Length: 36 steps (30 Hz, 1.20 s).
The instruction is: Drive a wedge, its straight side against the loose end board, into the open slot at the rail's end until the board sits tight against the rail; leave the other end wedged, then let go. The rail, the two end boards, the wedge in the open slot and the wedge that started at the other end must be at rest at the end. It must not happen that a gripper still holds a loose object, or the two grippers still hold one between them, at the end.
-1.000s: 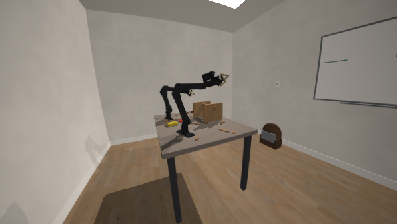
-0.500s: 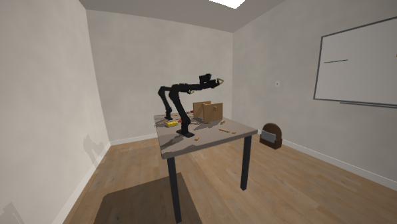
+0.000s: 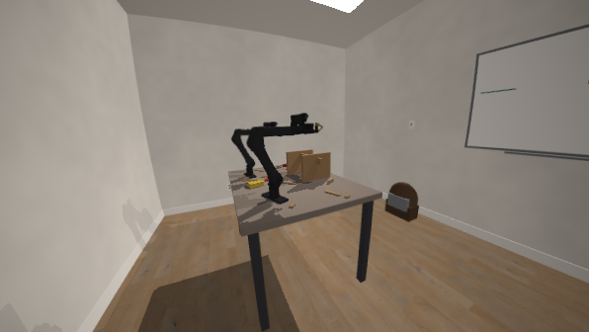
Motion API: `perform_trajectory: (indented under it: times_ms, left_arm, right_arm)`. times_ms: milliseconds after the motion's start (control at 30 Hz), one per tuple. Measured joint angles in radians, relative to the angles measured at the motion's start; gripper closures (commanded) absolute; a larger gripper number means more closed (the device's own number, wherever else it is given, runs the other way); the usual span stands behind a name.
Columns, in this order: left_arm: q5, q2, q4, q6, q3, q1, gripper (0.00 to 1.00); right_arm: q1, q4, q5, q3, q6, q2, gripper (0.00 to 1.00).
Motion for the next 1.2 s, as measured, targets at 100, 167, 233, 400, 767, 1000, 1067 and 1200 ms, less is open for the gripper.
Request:
perform_trajectory:
  times_ms: [100, 167, 233, 400, 767, 1000, 1067, 1200]
  left_arm:
    - [-0.037, -0.031, -0.004, -0.051, -0.007, -0.026, 0.0]
    - [-0.06, -0.049, -0.008, -0.082, -0.009, -0.042, 0.0]
    - [-0.078, -0.061, -0.007, -0.102, -0.01, -0.055, 0.0]
    - [-0.093, -0.063, -0.013, -0.114, -0.015, -0.06, 0.0]
    - [-0.086, -0.062, -0.01, -0.106, -0.009, -0.058, 0.0]
    - [-0.086, -0.062, -0.01, -0.108, -0.009, -0.058, 0.0]
    - [-0.086, -0.062, -0.01, -0.108, -0.009, -0.058, 0.0]
    - [-0.086, -0.062, -0.01, -0.109, -0.009, -0.058, 0.0]
  right_arm:
    - [0.045, -0.025, -0.013, -0.021, 0.043, -0.021, 0.0]
    - [0.072, -0.04, -0.021, -0.031, 0.068, -0.034, 0.0]
    - [0.09, -0.048, -0.025, -0.035, 0.085, -0.042, 0.0]
    - [0.096, -0.05, -0.023, -0.035, 0.096, -0.05, 0.0]
    - [0.096, -0.047, -0.025, -0.042, 0.089, -0.049, 0.0]
    - [0.096, -0.05, -0.026, -0.043, 0.09, -0.046, 0.48]
    - [0.096, -0.05, -0.026, -0.042, 0.091, -0.047, 0.48]
    - [0.096, -0.05, -0.027, -0.042, 0.092, -0.047, 0.48]
